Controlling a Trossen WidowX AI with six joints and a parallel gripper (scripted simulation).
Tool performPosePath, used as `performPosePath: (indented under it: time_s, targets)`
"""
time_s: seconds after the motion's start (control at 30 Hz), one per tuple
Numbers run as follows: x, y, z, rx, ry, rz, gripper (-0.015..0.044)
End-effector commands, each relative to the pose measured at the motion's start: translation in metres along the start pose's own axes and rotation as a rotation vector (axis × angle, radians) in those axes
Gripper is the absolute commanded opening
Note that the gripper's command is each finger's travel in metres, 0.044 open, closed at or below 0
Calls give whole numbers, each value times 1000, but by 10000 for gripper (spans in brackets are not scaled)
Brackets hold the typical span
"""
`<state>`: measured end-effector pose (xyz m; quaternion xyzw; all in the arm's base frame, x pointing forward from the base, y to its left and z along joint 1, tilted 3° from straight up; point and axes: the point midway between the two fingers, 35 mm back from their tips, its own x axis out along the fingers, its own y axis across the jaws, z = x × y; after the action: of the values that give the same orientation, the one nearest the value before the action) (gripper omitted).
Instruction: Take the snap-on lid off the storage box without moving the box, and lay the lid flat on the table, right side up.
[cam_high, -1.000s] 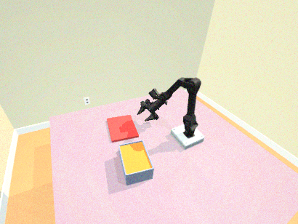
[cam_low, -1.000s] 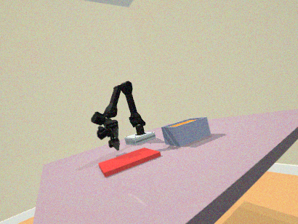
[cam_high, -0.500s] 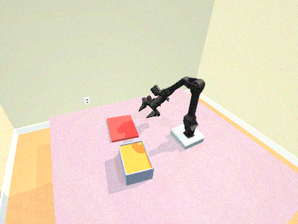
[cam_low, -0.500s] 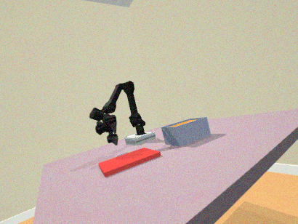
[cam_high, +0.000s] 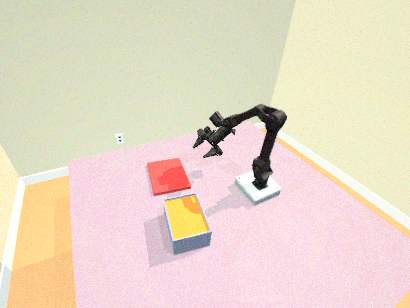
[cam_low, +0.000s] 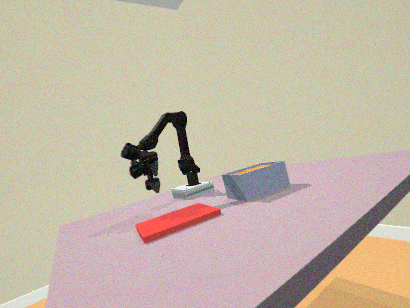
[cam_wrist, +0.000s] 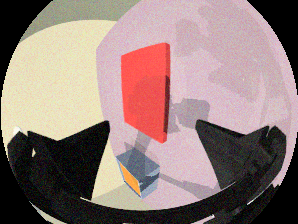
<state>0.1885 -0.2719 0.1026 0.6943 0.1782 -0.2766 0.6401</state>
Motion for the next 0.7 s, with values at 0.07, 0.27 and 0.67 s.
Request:
performPosePath:
  time_s: [0.07,0.27,0.67]
  targets:
    - [-12,8,0,-10,-2,5,440]
    - [-10,6,0,-10,-2,5,440]
    - [-10,6,0,-10,-2,5,440]
